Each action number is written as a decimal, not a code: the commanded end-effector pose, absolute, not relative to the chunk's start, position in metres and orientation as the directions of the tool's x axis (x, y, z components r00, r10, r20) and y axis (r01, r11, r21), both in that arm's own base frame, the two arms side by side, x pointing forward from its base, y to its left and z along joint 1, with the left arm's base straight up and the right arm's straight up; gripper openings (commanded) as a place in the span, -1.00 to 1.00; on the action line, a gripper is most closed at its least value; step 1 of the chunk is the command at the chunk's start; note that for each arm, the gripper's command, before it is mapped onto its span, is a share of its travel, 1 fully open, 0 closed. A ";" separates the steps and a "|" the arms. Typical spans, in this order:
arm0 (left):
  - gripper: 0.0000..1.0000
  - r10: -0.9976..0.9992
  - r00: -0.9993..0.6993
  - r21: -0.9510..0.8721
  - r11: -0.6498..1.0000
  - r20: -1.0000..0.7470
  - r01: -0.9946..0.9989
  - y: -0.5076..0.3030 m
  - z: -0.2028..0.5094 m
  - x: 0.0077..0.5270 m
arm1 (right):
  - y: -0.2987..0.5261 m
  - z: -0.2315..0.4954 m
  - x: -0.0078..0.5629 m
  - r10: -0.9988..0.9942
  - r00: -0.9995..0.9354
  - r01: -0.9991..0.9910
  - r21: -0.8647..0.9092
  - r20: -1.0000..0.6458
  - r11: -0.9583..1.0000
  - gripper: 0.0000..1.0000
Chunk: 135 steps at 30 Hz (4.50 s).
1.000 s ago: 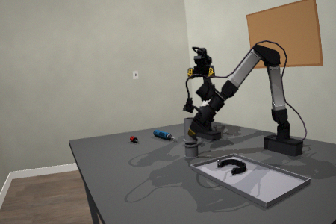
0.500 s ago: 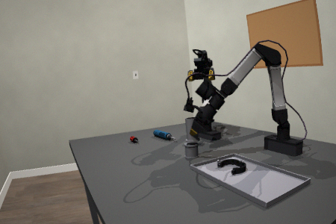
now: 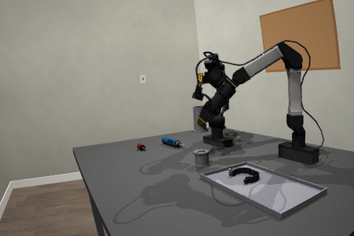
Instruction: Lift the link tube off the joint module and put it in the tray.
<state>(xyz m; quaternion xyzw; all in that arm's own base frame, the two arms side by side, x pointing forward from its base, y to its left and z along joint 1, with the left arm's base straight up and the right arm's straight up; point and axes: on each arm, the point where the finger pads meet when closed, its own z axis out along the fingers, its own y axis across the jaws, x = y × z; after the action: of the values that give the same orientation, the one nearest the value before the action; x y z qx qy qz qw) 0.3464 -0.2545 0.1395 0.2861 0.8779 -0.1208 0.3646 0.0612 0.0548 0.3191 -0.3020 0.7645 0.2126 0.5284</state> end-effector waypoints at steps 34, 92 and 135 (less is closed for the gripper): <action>-0.18 0.539 -0.454 0.012 0.653 -0.709 0.757 0.051 0.096 0.327 | 0.380 0.317 0.179 -0.219 -0.098 -0.906 -0.004 -0.971 0.424 1.00; 0.53 0.534 -0.479 0.031 0.690 -0.697 0.723 0.216 0.039 0.316 | 0.447 0.216 0.158 -0.346 -0.116 -0.944 -0.005 -0.931 0.329 1.00; 0.53 0.239 -0.866 0.021 0.966 -0.439 0.256 0.204 0.149 0.294 | 0.460 0.324 0.142 -0.192 -0.026 -0.965 -0.025 -0.981 0.260 1.00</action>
<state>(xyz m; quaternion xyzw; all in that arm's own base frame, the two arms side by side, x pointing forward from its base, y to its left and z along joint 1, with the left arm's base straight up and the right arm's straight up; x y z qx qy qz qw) 0.2889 0.1956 0.1387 0.1356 0.9651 -0.0421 0.2199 0.1443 0.4637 0.2996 -0.4788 0.6186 0.3772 0.4958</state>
